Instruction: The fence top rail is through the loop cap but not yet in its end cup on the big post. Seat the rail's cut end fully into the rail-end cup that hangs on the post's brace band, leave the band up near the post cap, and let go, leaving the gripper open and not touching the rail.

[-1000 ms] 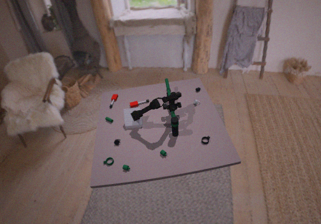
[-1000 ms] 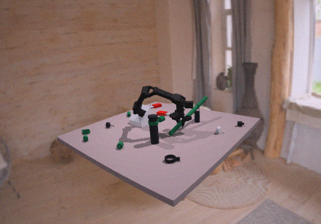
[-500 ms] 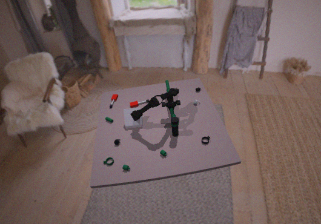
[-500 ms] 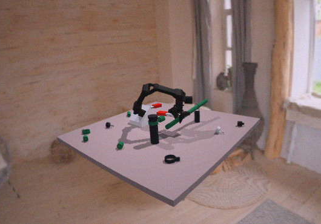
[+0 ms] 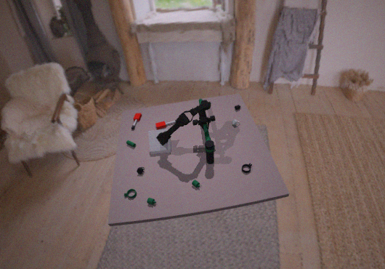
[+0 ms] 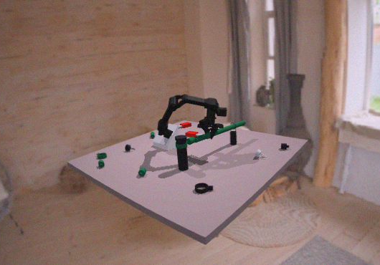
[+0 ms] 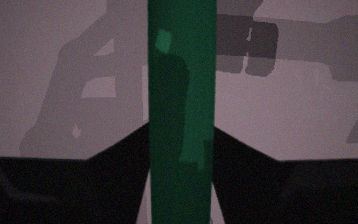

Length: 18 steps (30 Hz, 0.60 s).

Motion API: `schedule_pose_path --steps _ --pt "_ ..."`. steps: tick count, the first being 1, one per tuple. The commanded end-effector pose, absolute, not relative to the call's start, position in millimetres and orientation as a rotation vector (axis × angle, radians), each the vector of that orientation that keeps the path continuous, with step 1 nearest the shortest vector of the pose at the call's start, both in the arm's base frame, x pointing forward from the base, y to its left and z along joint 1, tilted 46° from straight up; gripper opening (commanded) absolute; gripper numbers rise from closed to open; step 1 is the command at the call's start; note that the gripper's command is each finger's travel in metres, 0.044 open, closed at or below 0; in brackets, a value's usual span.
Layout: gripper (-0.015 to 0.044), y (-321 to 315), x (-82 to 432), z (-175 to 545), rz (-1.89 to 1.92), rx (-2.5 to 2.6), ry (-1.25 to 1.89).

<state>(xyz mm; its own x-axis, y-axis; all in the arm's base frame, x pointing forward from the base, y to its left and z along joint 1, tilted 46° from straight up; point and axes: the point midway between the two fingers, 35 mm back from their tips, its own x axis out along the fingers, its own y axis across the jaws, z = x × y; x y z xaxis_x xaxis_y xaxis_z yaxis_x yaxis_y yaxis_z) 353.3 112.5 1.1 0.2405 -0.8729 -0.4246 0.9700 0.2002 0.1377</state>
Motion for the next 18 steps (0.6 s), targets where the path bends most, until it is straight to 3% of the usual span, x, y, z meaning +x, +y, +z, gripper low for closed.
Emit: schedule_pose_path --steps 1,18 --pt "0.0 114.1 354.2 3.3 -1.302 0.413 0.27" --pt "0.0 112.8 353.7 1.3 -1.311 0.415 0.278"
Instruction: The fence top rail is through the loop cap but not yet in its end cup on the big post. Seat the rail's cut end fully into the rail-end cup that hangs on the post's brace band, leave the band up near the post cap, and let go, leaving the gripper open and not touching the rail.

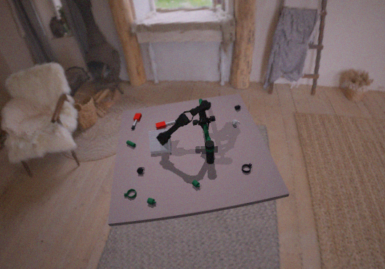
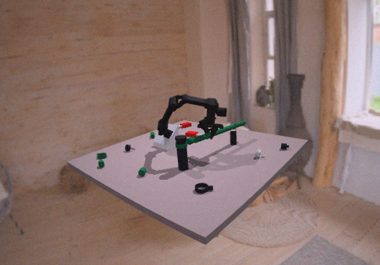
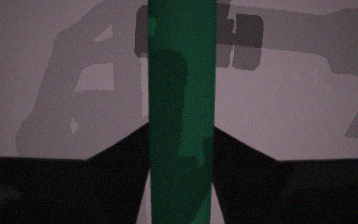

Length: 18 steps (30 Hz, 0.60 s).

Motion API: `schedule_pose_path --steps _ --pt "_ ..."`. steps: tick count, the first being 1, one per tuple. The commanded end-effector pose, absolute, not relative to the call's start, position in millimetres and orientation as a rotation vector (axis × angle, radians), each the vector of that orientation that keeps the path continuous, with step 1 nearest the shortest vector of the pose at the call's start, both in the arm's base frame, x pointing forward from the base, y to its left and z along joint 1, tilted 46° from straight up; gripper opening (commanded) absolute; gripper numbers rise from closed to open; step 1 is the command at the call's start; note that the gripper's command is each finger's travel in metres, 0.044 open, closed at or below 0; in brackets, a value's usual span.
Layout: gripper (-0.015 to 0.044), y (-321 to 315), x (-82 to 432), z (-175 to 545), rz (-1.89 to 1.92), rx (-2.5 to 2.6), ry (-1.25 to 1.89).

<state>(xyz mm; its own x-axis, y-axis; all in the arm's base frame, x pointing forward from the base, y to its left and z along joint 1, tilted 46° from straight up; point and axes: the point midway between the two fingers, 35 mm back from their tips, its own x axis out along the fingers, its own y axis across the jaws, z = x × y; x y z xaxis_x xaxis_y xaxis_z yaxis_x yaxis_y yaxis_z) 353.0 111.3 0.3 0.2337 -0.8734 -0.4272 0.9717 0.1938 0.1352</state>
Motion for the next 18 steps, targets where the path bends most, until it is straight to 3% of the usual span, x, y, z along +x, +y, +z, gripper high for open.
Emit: schedule_pose_path --steps 1,18 --pt "0.0 113.0 353.9 1.5 -1.311 0.415 0.278" --pt "0.0 113.6 357.9 5.3 -1.311 0.415 0.278"
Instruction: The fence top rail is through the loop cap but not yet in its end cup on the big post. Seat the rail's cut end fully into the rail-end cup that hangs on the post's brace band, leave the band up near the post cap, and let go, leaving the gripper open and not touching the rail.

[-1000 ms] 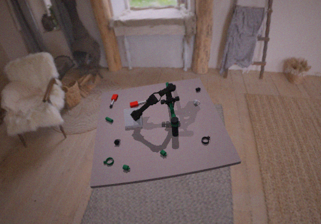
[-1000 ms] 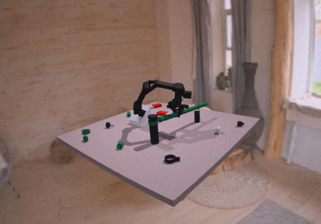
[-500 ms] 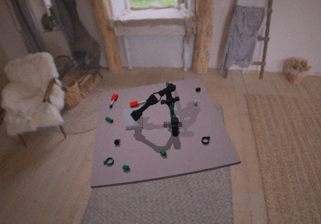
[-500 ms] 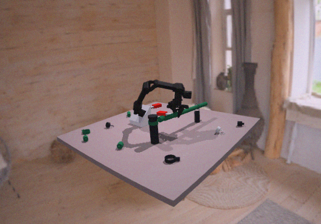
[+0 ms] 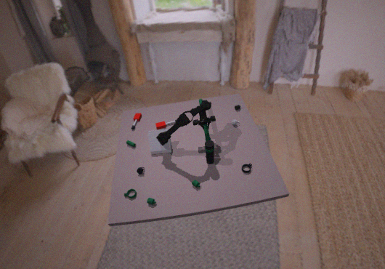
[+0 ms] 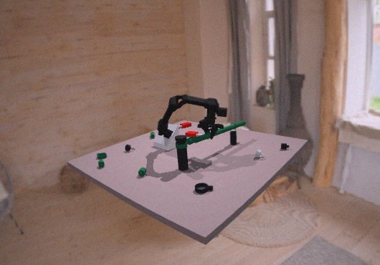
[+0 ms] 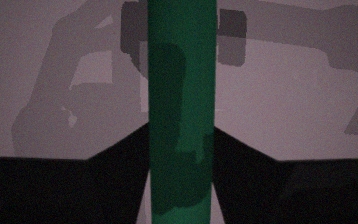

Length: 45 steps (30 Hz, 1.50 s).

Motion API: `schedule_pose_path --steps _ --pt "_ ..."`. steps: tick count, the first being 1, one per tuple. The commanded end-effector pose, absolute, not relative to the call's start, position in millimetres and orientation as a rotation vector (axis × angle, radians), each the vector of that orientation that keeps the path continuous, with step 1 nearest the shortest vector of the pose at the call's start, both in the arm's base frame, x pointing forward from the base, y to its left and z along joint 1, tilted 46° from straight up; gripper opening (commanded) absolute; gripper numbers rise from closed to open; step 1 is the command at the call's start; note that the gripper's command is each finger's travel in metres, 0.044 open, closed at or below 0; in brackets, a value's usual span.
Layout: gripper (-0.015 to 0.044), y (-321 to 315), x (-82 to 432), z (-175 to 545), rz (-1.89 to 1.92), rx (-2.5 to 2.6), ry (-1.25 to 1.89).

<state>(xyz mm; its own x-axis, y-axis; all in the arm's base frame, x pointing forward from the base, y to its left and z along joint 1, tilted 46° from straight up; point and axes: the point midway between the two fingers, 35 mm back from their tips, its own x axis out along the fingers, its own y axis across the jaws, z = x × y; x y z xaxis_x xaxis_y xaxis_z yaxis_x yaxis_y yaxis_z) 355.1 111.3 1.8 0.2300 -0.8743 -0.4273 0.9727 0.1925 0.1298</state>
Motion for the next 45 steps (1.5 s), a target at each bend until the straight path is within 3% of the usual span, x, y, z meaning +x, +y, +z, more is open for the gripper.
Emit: schedule_pose_path --steps 1,45 --pt "0.0 113.7 358.1 5.4 -1.311 0.415 0.278" --pt "0.0 116.8 357.0 6.4 -1.311 0.415 0.278"
